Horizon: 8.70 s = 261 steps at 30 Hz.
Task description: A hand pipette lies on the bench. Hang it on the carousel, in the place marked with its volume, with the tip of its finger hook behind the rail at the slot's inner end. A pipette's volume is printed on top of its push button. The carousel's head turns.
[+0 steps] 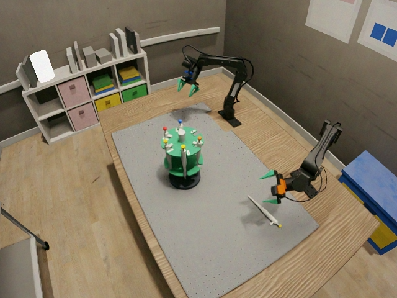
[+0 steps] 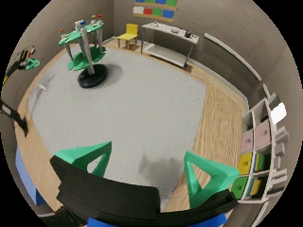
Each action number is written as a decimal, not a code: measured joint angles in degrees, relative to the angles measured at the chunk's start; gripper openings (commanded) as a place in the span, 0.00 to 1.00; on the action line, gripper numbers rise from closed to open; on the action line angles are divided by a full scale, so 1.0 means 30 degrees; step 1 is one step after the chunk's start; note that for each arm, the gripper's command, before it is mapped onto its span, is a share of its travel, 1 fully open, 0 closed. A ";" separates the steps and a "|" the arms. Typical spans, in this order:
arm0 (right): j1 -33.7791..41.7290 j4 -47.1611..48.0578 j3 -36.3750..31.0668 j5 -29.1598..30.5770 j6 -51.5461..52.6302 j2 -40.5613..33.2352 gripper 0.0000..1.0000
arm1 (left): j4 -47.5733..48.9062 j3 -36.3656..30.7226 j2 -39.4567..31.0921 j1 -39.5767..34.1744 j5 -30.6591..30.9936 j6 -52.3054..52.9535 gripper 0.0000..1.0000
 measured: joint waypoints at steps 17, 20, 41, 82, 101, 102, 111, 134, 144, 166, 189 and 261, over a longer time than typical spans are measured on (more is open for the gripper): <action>0.0000 0.0000 0.0000 0.0000 0.0000 0.0000 1.00 | -0.6594 0.1698 -0.2681 0.5115 -0.4495 1.0003 1.00; 0.0000 0.0000 0.0000 0.0000 0.0000 0.0000 1.00 | -0.7584 0.2222 -0.2681 0.6477 -0.4160 1.1402 1.00; 0.0000 0.0000 0.0000 0.0000 0.0000 0.0000 1.00 | -0.3810 -0.2871 -0.6127 0.2135 -0.3781 0.3912 0.49; 0.0000 0.0000 0.0000 0.0000 0.0000 0.0000 1.00 | 1.1438 -1.1111 -0.7898 -1.0535 -1.2626 -1.6400 0.49; 0.0000 0.0000 0.0000 0.0000 0.0000 0.0000 1.00 | 1.9533 -1.2750 -0.3570 -1.5781 -1.7449 -2.3146 0.49; 0.0000 0.0000 0.0000 0.0000 0.0000 0.0000 1.00 | 1.9737 -1.2750 -0.3504 -1.5781 -1.7588 -2.3197 0.49; 0.0000 0.0000 0.0000 0.0000 0.0000 0.0000 1.00 | 2.2068 -1.2743 -0.1909 -1.6764 -1.8637 -2.4611 0.49; 0.0000 0.0000 0.0000 0.0000 0.0000 0.0000 1.00 | 3.0512 -1.1067 0.5413 -2.0174 -2.2221 -2.9718 0.49; 0.0000 0.0000 0.0000 0.0000 0.0000 0.0000 1.00 | 3.3886 -0.8794 1.0462 -2.2010 -2.3591 -3.2465 0.49; 0.0000 0.0000 0.0000 0.0000 0.0000 0.0000 1.00 | 3.4621 -0.6798 1.1438 -2.1362 -2.3737 -3.2530 0.49; 0.0000 0.0000 0.0000 0.0000 0.0000 0.0000 1.00 | 3.4272 -0.6156 1.1693 -2.1172 -2.3511 -3.2530 0.49; 0.0000 0.0000 0.0000 0.0000 0.0000 0.0000 1.00 | 3.3631 -0.5858 1.1366 -2.1172 -2.3503 -3.2530 0.49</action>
